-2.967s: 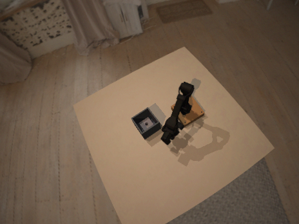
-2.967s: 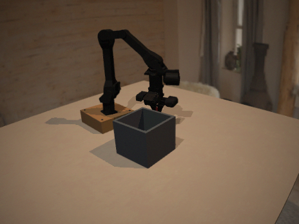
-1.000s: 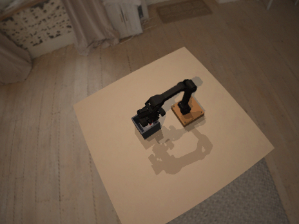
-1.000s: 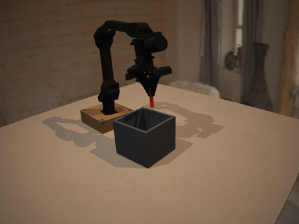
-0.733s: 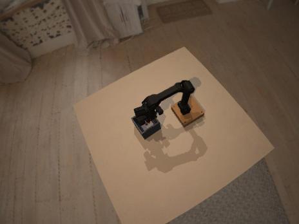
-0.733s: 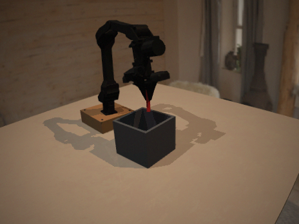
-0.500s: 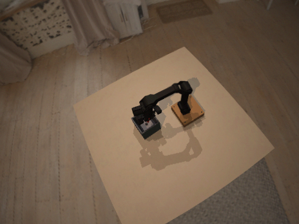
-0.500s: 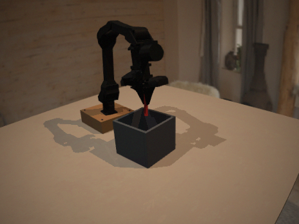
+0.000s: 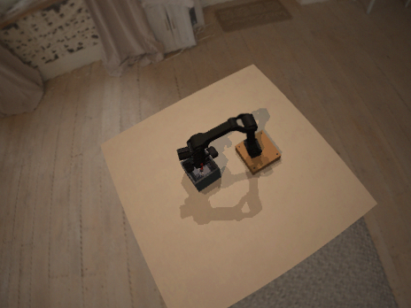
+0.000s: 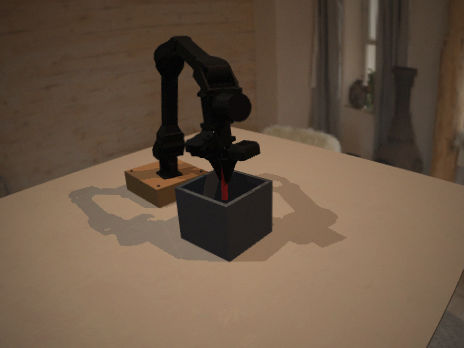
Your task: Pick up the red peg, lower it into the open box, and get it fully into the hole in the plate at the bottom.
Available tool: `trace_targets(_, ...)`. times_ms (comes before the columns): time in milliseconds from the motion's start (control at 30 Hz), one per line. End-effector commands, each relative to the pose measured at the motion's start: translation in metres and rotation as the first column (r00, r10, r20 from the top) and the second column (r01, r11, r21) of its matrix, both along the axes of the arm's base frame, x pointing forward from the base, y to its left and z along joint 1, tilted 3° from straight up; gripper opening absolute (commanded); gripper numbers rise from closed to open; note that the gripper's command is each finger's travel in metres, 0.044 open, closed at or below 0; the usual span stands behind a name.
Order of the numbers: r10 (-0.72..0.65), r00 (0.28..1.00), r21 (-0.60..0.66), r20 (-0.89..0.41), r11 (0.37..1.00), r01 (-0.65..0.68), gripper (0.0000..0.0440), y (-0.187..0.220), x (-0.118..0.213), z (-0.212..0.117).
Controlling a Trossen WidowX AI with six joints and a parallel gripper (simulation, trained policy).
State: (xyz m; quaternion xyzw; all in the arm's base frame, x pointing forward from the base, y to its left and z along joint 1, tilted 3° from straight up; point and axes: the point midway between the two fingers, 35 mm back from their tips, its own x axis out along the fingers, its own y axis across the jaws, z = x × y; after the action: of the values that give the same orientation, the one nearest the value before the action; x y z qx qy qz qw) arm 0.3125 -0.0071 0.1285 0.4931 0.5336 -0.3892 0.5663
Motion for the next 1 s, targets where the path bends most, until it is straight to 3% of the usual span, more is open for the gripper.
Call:
trace_targets(0,0.009,1.0,0.012,-0.002,1.0,-0.009,0.0,-0.001,0.004,-0.008)
trace_targets(533,0.058,0.998,0.017,-0.035,0.998,-0.057,0.0003,-0.003,0.017,-0.05)
trace_targets(733,0.083,0.995,0.025,-0.056,0.996,-0.082,0.0091,0.0,0.018,-0.056)
trace_targets(967,0.089,0.993,0.071,-0.078,0.994,-0.083,0.0096,0.008,0.016,-0.056)
